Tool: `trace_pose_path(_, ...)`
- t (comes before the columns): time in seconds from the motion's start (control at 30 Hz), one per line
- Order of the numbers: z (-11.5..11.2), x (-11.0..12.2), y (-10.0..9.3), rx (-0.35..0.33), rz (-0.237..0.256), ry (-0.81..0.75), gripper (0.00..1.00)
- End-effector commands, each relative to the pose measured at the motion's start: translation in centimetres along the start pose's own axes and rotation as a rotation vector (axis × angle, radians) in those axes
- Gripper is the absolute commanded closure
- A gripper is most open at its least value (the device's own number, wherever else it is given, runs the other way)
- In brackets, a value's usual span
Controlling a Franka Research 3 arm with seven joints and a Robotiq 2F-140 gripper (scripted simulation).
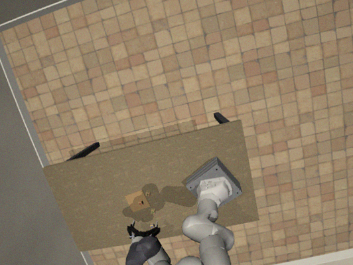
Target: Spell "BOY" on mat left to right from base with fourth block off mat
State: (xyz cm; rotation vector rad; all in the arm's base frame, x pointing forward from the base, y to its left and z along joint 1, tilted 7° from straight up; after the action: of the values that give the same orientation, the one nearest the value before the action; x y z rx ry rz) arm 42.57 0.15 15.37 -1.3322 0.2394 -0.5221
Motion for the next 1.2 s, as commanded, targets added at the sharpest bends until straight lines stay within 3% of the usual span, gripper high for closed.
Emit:
trace_pose_path(0.0,0.2,-1.9,0.1,-0.095,0.05,0.048,0.0)
trace_pose_path(0.2,1.4,-2.6,-0.4,-0.155,0.046,0.005,0.0)
trace_pose_path(1.17,1.4,-2.6,-0.4,-0.155,0.046,0.005,0.0)
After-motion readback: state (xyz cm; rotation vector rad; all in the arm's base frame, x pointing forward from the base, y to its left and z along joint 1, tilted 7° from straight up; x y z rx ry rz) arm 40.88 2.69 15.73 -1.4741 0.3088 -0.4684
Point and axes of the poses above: the point where the finger pads meet when closed, its own y axis out along the fingers, its own x axis across the jaws, z = x × y, the point moved 6 cm from there along -y, back along the fingers
